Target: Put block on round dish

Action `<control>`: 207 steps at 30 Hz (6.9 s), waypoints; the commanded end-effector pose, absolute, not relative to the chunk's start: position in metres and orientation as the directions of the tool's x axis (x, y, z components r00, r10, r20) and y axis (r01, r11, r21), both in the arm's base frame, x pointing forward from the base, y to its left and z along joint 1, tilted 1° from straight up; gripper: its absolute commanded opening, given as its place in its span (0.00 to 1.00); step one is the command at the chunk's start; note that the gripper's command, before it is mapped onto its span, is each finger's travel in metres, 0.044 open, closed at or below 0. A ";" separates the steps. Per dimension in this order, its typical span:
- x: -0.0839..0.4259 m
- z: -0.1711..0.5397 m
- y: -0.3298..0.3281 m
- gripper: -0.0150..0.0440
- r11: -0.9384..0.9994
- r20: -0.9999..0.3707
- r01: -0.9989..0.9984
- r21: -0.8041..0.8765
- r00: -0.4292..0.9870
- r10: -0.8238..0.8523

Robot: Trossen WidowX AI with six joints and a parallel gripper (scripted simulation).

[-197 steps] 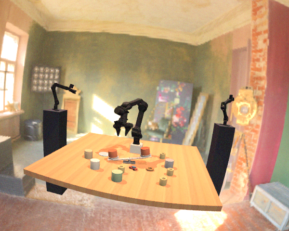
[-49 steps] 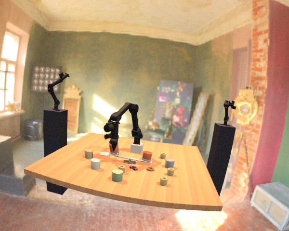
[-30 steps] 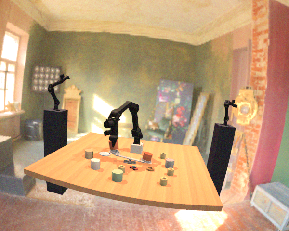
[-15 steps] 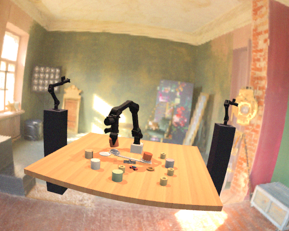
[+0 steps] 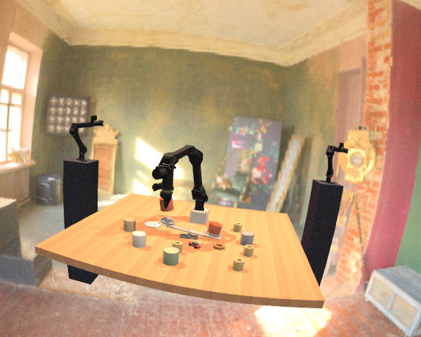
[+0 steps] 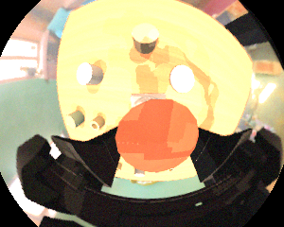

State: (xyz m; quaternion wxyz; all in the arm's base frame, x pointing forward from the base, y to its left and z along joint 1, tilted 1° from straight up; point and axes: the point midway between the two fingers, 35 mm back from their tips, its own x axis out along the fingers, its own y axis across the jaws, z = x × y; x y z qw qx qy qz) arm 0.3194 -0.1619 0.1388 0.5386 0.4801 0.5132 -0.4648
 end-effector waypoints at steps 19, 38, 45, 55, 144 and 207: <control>0.319 0.142 -0.162 0.25 0.107 -0.999 0.993 0.040 0.041 -0.008; 0.319 0.142 -0.162 0.25 0.107 -0.999 0.993 0.040 0.041 -0.008; 0.319 0.142 -0.162 0.25 0.107 -0.999 0.993 0.040 0.041 -0.008; 0.319 0.142 -0.162 0.25 0.107 -0.999 0.993 0.040 0.041 -0.008; 0.097 -0.010 -0.296 0.39 0.103 -0.999 0.994 0.027 0.030 -0.029; 0.220 0.075 -0.254 0.69 0.937 -0.996 0.350 -0.016 0.077 -0.046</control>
